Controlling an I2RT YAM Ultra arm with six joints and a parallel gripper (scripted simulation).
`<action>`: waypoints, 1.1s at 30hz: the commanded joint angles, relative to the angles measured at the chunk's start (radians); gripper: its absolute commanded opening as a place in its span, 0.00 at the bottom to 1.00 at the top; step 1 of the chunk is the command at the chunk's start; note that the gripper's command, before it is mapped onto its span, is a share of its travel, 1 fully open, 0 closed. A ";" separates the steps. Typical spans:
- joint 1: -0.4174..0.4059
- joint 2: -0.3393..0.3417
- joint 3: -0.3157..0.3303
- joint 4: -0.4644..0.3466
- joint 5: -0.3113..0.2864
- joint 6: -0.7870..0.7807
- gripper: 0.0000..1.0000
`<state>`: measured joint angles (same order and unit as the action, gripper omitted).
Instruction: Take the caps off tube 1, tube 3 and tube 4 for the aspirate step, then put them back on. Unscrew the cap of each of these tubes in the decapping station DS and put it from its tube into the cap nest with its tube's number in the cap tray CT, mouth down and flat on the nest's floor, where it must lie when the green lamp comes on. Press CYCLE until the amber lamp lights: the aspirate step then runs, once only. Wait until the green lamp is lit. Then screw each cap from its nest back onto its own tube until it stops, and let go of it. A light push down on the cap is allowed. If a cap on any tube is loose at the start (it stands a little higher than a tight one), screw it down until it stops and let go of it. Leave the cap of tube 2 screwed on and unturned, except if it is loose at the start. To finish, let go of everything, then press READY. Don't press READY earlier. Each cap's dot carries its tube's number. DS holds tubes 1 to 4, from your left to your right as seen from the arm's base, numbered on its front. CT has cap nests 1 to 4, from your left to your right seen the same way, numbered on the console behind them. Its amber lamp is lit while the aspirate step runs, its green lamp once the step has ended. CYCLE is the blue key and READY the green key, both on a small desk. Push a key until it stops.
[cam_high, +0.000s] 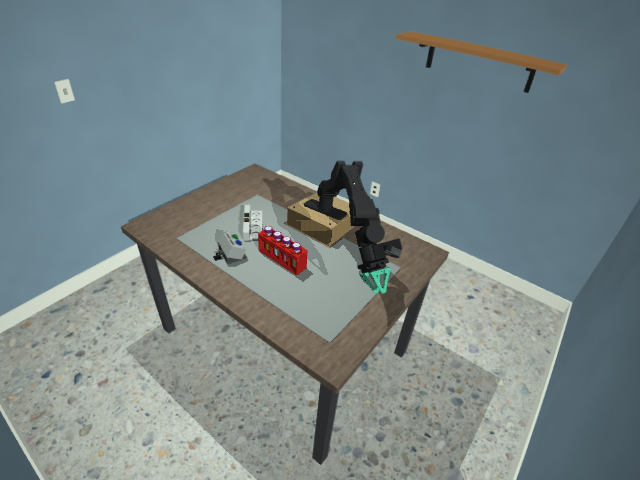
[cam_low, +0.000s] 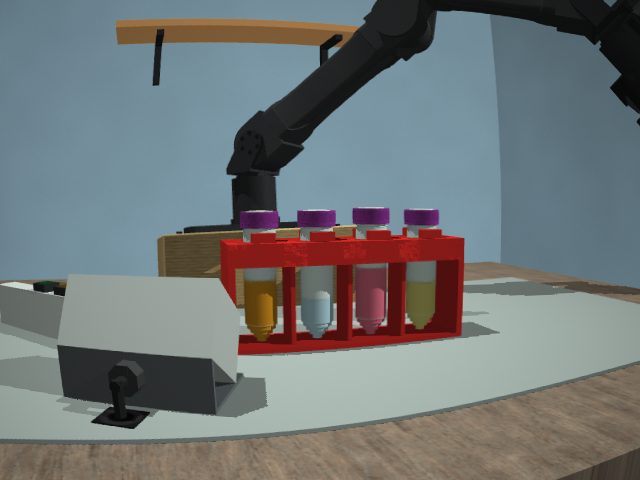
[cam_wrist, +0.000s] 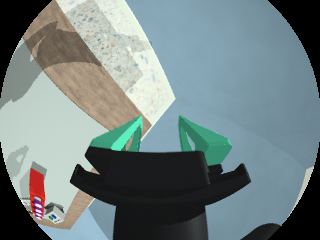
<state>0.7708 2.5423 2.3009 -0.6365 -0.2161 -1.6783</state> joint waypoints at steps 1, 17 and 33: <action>0.000 -0.010 0.005 0.004 0.000 0.000 0.49; 0.000 -0.010 0.005 0.004 0.000 0.000 0.49; -0.094 -0.087 -0.081 -0.039 0.041 0.124 0.49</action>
<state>0.6823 2.4817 2.2124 -0.6559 -0.1818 -1.5932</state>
